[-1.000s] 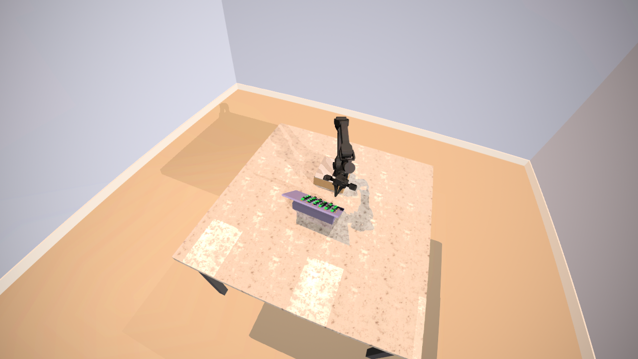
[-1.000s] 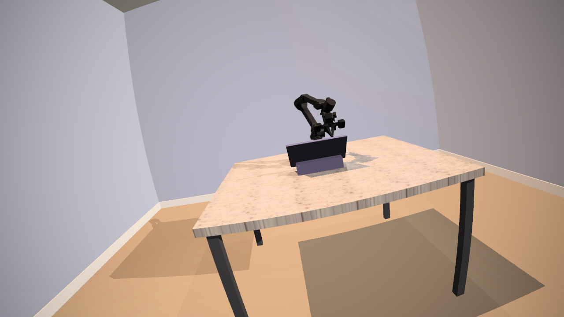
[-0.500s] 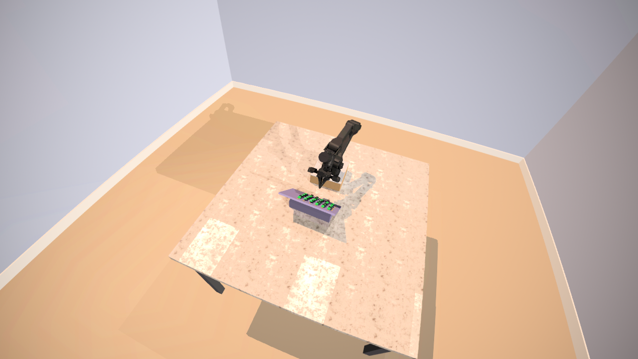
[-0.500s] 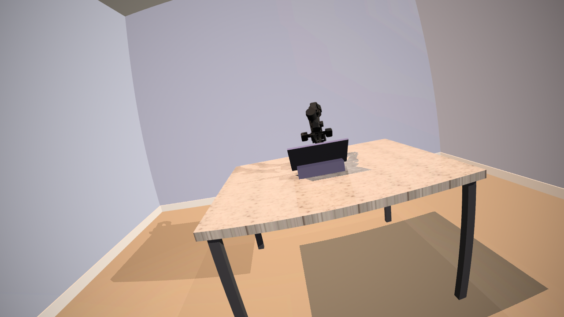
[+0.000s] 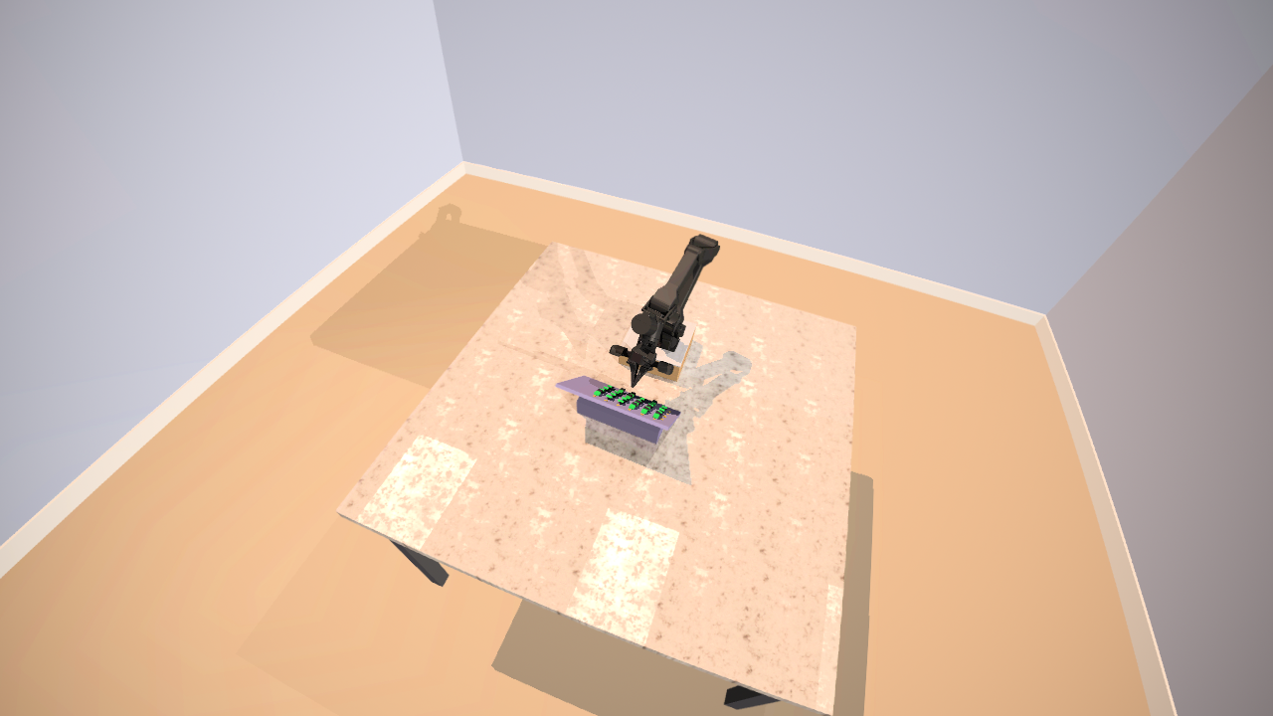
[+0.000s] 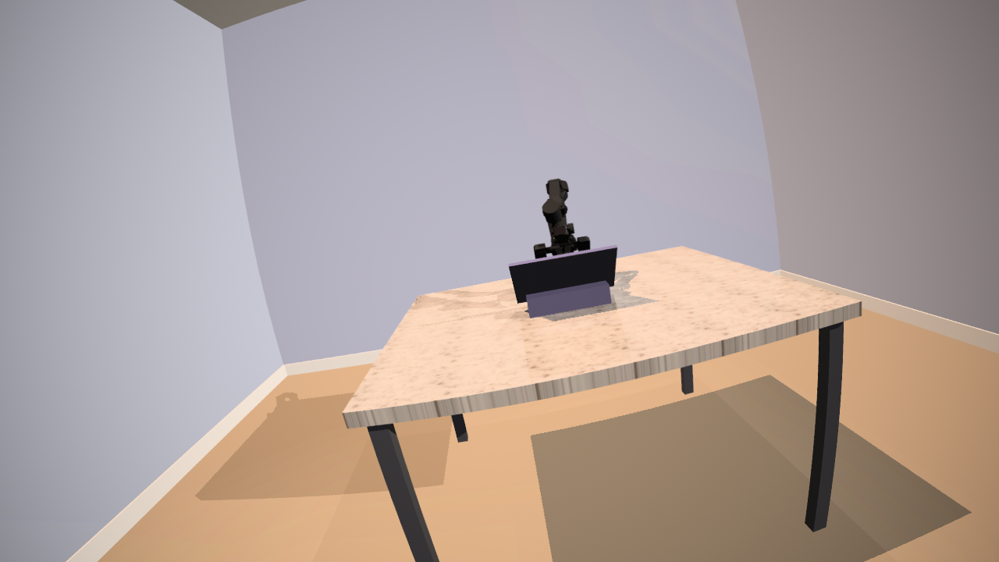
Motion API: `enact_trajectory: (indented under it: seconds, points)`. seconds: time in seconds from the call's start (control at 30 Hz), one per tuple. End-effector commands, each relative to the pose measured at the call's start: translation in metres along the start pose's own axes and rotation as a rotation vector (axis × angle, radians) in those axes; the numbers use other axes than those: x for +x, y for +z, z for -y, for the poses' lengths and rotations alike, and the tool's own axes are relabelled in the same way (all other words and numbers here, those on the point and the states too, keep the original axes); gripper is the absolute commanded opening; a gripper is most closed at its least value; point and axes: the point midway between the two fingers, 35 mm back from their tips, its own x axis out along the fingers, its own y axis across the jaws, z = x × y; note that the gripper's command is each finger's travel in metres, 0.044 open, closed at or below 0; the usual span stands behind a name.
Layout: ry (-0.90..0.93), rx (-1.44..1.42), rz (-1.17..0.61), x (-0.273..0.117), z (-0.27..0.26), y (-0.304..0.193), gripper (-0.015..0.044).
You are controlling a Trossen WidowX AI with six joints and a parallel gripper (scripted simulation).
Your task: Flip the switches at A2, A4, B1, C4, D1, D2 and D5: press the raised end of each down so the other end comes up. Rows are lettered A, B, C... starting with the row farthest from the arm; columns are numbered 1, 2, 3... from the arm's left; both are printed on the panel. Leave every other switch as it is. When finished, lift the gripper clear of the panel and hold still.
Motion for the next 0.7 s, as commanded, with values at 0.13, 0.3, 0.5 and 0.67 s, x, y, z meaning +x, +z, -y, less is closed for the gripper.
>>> enact_trajectory:
  seconds: [0.13, 0.3, 0.5, 0.67]
  points:
    - [0.000, 0.004, -0.008, 0.010, 0.000, -0.003, 0.0000]
    - [0.000, 0.004, -0.007, 0.016, 0.000, -0.003, 0.0000]
    - [0.000, 0.004, -0.007, 0.022, 0.000, -0.003, 0.0000]
    - [0.000, 0.004, -0.007, 0.022, 0.000, -0.003, 0.0000]
